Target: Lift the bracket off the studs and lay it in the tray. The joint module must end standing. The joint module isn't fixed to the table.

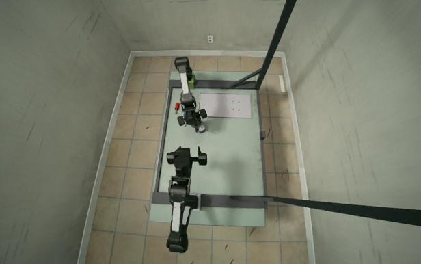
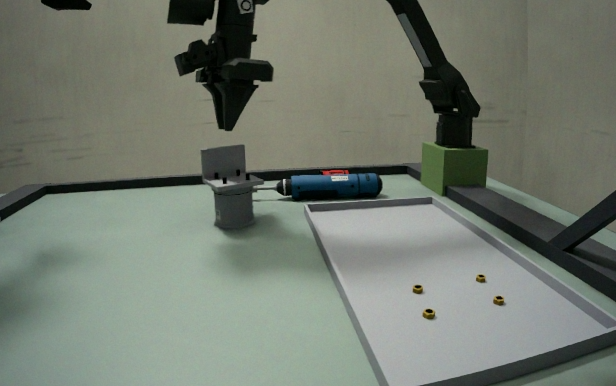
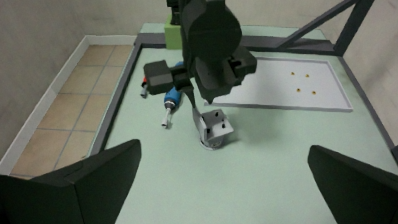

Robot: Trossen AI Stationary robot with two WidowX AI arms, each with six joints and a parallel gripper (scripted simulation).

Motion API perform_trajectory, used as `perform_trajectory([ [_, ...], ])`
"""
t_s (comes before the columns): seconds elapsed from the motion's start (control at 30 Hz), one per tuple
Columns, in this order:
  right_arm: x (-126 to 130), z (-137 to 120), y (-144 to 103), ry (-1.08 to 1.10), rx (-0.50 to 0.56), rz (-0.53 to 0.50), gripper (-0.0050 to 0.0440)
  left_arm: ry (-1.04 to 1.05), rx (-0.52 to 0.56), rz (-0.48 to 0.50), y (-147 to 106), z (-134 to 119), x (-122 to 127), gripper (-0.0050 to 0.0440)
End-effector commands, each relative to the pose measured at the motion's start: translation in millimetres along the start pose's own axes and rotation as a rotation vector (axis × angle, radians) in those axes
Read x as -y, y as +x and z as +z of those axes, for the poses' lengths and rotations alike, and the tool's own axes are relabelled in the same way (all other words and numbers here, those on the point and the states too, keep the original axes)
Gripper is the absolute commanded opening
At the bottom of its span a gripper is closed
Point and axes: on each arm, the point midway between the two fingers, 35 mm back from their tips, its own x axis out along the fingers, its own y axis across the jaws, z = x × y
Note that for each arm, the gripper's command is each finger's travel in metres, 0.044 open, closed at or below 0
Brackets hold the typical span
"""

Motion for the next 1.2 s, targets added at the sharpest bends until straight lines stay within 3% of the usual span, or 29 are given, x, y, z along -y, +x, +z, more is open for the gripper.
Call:
perform_trajectory([
  [0.0, 7, 10, -4, -0.027, -0.052, 0.003, 0.013, -0.003, 0.012, 0.0, -3, 4, 0, 0.044],
  [0.3, 8, 11, 0, -0.039, -0.077, 0.009, 0.013, -0.003, 0.012, 0.0, -3, 4, 0, 0.044],
  [0.57, 7, 4, 28, -0.036, -0.099, 0.014, 0.013, -0.003, 0.012, 0.0, -3, 4, 0, 0.044],
  [1.17, 7, 1, 58, -0.036, -0.099, 0.014, 0.013, -0.003, 0.012, 0.0, -3, 4, 0, 0.044],
])
